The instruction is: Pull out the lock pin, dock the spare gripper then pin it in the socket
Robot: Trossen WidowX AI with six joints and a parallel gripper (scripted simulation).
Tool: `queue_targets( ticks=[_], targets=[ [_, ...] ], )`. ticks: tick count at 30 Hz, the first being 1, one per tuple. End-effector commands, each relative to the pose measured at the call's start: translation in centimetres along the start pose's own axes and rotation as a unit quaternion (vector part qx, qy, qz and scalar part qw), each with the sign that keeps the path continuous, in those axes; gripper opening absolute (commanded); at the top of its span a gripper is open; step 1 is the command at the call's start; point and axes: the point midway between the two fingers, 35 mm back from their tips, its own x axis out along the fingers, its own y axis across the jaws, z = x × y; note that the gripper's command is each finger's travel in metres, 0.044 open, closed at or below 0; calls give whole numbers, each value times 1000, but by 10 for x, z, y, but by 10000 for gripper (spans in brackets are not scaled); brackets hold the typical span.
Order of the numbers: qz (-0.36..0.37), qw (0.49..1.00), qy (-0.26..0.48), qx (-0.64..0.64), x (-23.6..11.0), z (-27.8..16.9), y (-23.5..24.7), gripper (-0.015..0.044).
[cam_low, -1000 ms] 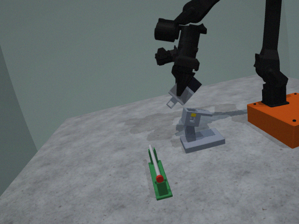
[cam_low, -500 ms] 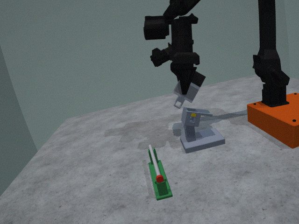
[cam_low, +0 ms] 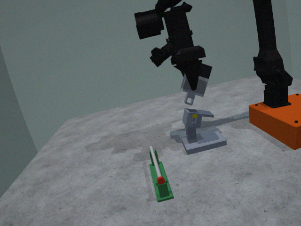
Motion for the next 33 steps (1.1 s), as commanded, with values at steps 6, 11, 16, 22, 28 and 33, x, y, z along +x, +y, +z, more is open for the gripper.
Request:
queue_targets(
  ticks=[6, 11, 16, 22, 28, 33],
  targets=[
    [-38, 998, 55, -12, -13, -9, 15, 0],
    [-55, 995, 76, -18, -19, -13, 20, 0],
    [-54, 996, 75, -19, -14, -12, 20, 0],
    [-53, 996, 73, -20, -5, -9, 19, 0],
    [-53, 996, 73, -20, 1, -5, 18, 0],
    [-53, 996, 74, -20, 7, -4, 18, 0]
  ],
)
